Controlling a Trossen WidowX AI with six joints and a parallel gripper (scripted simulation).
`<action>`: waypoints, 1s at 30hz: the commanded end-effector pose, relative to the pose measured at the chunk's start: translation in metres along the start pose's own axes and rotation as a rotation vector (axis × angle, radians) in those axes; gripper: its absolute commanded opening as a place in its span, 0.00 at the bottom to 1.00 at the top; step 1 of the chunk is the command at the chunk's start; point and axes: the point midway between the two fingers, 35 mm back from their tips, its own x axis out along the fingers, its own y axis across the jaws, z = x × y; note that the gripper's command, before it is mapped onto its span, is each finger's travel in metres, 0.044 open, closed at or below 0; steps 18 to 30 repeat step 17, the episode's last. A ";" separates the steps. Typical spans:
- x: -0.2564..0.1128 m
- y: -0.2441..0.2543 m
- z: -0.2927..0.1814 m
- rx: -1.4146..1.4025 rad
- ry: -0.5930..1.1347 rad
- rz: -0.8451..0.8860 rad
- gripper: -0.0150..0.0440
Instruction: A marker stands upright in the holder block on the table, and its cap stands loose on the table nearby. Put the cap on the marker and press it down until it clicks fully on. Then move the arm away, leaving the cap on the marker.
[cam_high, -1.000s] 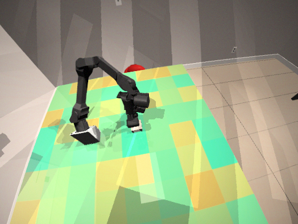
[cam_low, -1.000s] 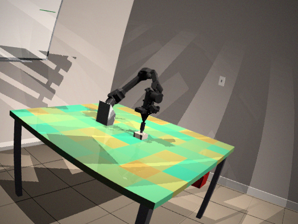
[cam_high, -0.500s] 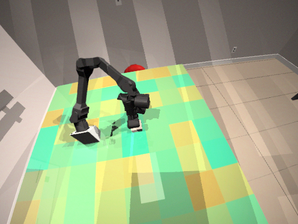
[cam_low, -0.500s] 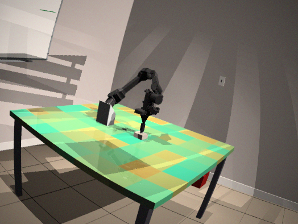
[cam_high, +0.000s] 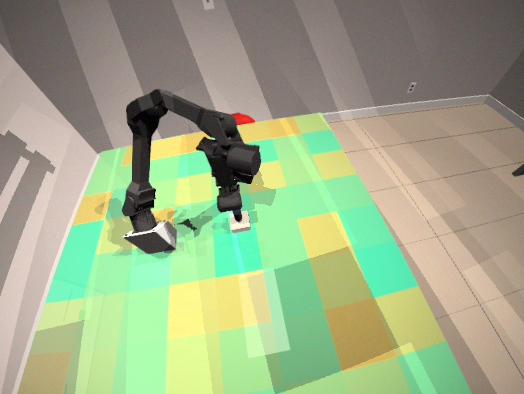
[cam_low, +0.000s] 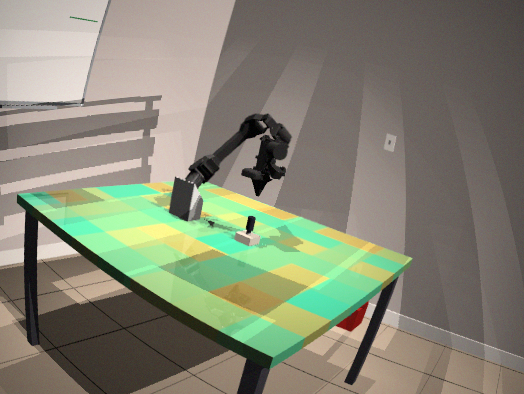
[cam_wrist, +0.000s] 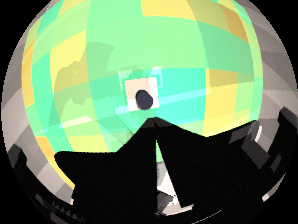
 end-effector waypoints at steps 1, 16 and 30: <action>-0.007 0.002 -0.002 -0.004 0.012 0.001 0.30; -0.007 0.002 -0.002 -0.004 0.012 0.001 0.97; -0.007 0.002 -0.002 -0.004 0.012 0.001 1.00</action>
